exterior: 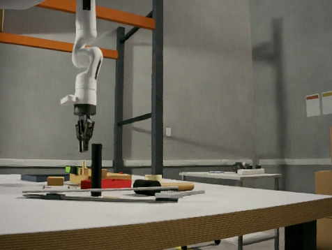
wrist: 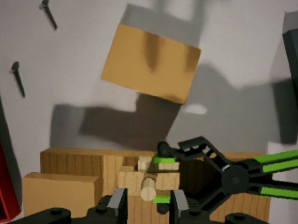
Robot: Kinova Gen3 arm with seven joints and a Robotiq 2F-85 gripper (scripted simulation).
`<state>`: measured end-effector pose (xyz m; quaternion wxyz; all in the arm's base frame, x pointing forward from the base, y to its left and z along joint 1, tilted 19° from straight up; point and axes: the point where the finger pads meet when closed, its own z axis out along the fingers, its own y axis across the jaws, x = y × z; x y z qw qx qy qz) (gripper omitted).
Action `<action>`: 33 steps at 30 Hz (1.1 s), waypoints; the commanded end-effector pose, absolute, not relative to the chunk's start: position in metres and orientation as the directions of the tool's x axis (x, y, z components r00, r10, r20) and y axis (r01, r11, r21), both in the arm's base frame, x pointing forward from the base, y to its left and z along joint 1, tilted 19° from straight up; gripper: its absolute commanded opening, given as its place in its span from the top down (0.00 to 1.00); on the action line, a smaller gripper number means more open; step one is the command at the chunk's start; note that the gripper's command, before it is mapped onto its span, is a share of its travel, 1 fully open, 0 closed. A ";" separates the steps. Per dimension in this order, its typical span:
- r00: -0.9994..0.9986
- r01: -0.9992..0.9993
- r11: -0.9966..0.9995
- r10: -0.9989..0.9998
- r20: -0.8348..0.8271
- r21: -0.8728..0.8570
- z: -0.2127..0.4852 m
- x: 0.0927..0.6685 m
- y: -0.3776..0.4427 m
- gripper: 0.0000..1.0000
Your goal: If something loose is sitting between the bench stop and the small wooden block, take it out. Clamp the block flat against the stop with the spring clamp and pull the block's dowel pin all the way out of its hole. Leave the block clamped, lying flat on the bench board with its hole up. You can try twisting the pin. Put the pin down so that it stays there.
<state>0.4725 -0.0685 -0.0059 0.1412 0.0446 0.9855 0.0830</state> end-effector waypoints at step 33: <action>-0.956 0.065 0.982 0.111 -0.273 0.175 -0.020 0.478 -0.067 0.66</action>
